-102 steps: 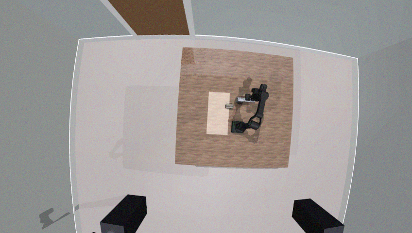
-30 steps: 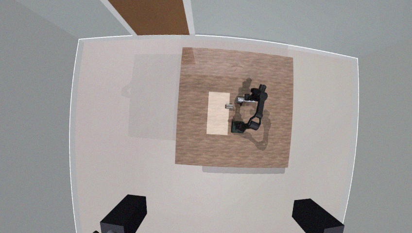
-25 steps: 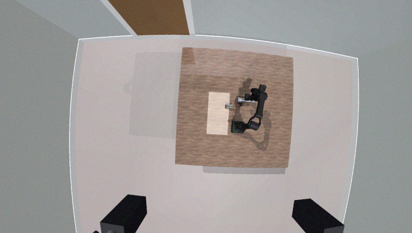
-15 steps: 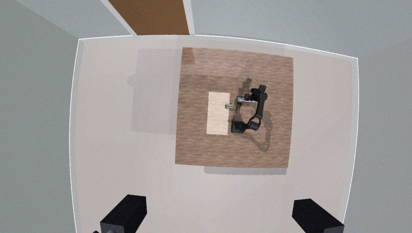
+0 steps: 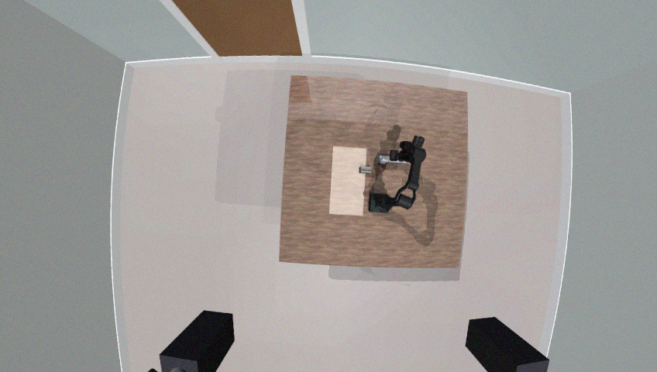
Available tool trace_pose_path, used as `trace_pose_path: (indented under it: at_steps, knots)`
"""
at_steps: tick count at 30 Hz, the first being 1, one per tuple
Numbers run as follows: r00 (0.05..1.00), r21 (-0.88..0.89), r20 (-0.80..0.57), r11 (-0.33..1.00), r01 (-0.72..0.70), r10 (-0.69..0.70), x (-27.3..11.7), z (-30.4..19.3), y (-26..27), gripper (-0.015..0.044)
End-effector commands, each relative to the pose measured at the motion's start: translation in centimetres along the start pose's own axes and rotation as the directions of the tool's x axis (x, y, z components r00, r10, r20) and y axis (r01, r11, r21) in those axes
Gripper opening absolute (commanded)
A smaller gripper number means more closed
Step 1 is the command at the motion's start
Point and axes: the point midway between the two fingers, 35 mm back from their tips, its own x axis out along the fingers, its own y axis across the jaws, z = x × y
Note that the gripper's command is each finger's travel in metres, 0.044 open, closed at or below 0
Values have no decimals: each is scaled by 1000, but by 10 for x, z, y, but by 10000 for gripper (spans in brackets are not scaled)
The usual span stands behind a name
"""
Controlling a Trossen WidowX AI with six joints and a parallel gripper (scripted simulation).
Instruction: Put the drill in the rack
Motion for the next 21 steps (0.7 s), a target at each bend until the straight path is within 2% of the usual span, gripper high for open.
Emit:
trace_pose_path:
  at_steps: [1,21]
  knots:
    - [998,1,-59,1000,-12,12,21,-9,0,0]
    - [998,1,-59,1000,-12,12,28,-10,0,0]
